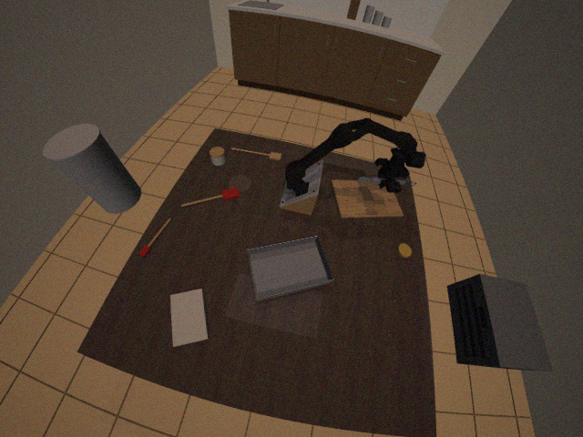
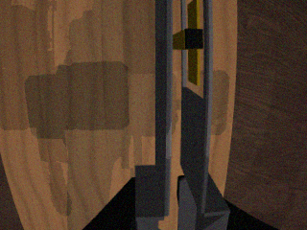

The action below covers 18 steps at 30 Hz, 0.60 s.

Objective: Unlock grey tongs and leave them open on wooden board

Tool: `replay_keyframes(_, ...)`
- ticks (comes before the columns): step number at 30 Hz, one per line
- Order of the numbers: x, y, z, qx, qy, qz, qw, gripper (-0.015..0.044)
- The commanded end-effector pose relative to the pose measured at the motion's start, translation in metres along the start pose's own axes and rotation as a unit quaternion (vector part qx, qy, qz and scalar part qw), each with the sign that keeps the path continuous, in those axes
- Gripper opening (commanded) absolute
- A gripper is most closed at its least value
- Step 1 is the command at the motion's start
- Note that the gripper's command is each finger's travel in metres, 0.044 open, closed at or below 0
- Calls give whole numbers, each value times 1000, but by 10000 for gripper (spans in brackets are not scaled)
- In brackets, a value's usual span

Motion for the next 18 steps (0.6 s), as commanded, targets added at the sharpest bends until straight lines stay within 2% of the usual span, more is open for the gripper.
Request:
replay_keyframes(1, 1, 6, 0, 0, -1, 0, 1000, -150)
replay_keyframes(18, 3, 34, 0, 0, -1, 0, 1000, -150)
Point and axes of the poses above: the point midway between the two fingers, 35 mm back from their tips, its own y axis out along the fingers, its own z axis across the jaws, x = y × z, the point moved 2 cm from there along -y, back along the fingers, and after that the axes turned 10 degrees about -y, right-handed, at the moved point
